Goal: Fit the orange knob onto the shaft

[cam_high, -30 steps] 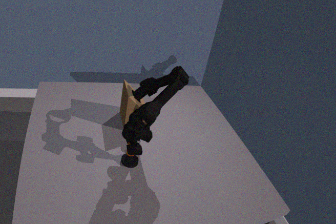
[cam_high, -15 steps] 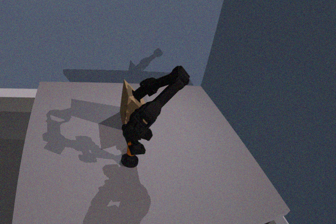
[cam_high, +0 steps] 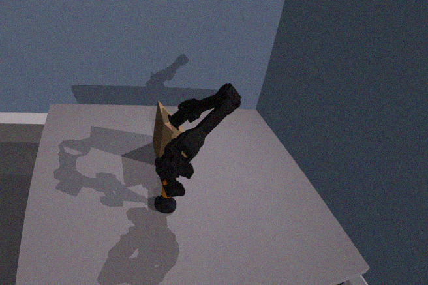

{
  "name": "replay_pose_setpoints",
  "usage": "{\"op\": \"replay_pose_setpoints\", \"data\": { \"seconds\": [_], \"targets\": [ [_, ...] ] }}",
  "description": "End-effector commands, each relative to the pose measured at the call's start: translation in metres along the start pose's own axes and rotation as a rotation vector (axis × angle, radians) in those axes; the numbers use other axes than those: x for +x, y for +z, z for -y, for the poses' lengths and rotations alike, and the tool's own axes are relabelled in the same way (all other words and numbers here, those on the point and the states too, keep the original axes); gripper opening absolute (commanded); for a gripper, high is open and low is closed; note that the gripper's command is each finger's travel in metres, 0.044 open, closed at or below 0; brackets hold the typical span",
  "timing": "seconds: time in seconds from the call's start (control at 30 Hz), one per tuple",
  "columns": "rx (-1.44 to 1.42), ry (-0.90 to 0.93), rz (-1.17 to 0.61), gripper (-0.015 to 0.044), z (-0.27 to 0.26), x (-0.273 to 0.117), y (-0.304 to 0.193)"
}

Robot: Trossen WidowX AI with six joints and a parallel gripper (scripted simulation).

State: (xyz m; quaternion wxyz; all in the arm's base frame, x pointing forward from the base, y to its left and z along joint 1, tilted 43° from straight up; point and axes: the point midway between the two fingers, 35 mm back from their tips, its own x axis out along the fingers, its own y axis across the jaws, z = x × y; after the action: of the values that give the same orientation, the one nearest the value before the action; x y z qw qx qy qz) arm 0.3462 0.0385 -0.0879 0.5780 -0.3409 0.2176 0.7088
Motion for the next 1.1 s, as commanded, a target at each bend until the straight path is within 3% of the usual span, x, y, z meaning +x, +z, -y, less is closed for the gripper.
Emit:
{"op": "replay_pose_setpoints", "data": {
  "seconds": [0.0, 0.17, 1.07],
  "targets": [
    [-0.055, -0.009, -0.003, 0.0000, 0.0030, -0.0037, -0.0015],
    [-0.209, -0.008, -0.003, 0.0000, 0.0055, -0.0043, -0.0027],
    [-0.209, -0.008, -0.003, 0.0000, 0.0014, -0.0024, -0.0013]
  ]
}}
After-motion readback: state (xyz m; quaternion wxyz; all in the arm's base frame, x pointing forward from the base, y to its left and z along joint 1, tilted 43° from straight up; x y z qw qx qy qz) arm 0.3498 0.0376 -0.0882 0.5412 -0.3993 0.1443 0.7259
